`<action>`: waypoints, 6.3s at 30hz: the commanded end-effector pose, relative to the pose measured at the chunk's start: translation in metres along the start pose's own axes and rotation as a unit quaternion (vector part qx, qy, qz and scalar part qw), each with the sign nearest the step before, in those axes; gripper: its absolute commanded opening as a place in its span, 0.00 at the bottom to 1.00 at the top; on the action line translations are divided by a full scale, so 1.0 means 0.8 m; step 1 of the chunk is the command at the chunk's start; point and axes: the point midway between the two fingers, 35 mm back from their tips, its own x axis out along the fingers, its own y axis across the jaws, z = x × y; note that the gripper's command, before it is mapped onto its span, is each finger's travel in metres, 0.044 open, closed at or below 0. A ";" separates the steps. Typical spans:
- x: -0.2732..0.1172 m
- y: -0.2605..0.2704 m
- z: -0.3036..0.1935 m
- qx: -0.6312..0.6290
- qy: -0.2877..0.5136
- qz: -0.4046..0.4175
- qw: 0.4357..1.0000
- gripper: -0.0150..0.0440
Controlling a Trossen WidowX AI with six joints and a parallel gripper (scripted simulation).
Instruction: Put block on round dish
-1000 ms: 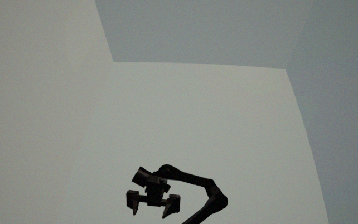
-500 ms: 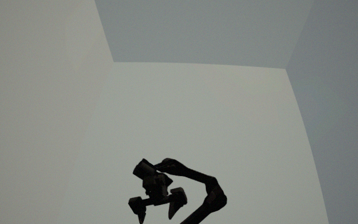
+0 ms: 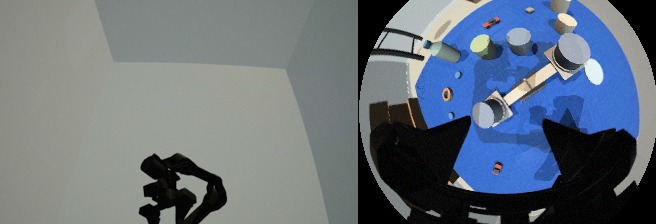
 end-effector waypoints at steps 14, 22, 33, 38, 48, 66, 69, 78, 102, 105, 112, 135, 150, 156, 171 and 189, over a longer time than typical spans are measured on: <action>0.053 0.053 -0.013 0.243 0.046 -0.087 0.965 1.00; 0.083 0.078 -0.027 0.355 0.047 -0.135 0.924 1.00; 0.101 0.092 -0.038 0.414 0.040 -0.161 0.895 1.00; 0.117 0.087 -0.042 0.414 0.040 -0.161 0.895 1.00; 0.134 0.083 -0.044 0.414 0.040 -0.161 0.895 1.00; 0.168 0.075 -0.051 0.414 0.040 -0.161 0.895 1.00; 0.174 0.073 -0.053 0.414 0.040 -0.161 0.895 1.00; 0.189 0.069 -0.058 0.414 0.041 -0.160 0.895 1.00; 0.176 0.074 -0.052 0.419 0.038 -0.158 0.893 0.25; 0.171 0.075 -0.050 0.421 0.037 -0.157 0.893 0.25; 0.161 0.079 -0.046 0.425 0.034 -0.156 0.891 0.25; 0.126 0.089 -0.035 0.438 0.026 -0.150 0.886 0.25; 0.103 0.094 -0.030 0.447 0.022 -0.146 0.882 0.25; 0.093 0.097 -0.028 0.450 0.021 -0.145 0.881 0.25; 0.069 0.101 -0.026 0.459 0.017 -0.141 0.877 0.25; 0.040 0.107 -0.025 0.470 0.014 -0.136 0.872 0.25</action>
